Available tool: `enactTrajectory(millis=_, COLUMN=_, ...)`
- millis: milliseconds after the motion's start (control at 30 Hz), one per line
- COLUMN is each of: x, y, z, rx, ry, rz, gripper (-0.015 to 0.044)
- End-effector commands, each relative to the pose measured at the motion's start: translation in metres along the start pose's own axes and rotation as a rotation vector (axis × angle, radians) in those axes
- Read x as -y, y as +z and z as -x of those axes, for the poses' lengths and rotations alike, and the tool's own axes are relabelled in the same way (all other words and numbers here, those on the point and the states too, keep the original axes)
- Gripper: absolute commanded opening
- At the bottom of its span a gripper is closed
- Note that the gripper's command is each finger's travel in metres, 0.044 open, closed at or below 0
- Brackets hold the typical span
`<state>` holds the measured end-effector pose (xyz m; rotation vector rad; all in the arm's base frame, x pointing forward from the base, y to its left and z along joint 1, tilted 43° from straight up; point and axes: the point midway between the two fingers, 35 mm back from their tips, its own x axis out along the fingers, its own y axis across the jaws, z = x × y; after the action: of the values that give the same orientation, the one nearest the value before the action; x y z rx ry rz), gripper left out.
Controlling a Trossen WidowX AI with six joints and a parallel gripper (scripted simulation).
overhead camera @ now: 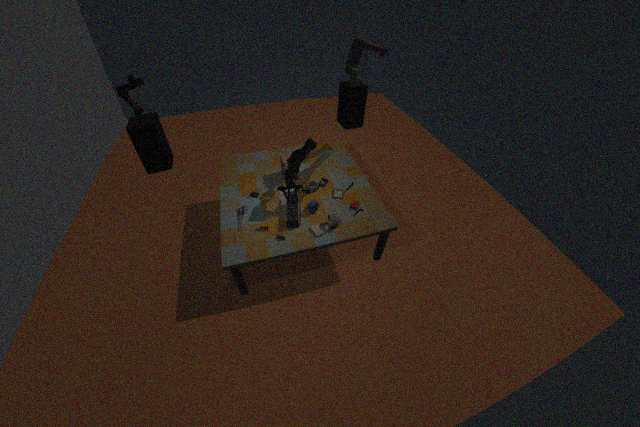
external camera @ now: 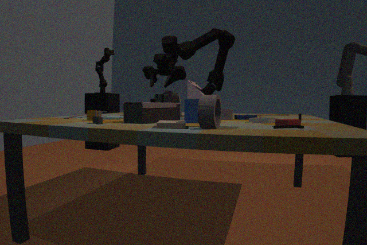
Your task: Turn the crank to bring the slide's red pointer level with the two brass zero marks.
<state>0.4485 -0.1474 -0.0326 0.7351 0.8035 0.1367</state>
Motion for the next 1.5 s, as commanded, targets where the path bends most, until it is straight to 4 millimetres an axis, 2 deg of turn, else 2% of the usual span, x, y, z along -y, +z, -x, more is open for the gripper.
enactTrajectory(millis=0, x=0.0, y=-0.0001, z=-0.0001, rx=0.0, ry=0.0, rz=0.0, gripper=0.0204)
enactTrajectory(millis=267, x=0.0, y=-0.0001, z=-0.0001, rx=0.0, ry=0.0, rz=0.0, gripper=0.0)
enactTrajectory(millis=833, x=-0.0001, y=0.0, z=0.0, rx=0.0, ry=0.001, rz=0.0, gripper=0.0)
enactTrajectory(millis=1367, x=-0.0001, y=0.0, z=0.0, rx=0.0, ry=0.001, rz=0.0, gripper=0.042)
enactTrajectory(millis=1433, x=-0.0001, y=0.0, z=0.0, rx=0.0, ry=0.001, rz=0.0, gripper=0.044)
enactTrajectory(millis=1467, x=-0.0001, y=0.0, z=0.0, rx=0.0, ry=0.001, rz=0.0, gripper=0.0414)
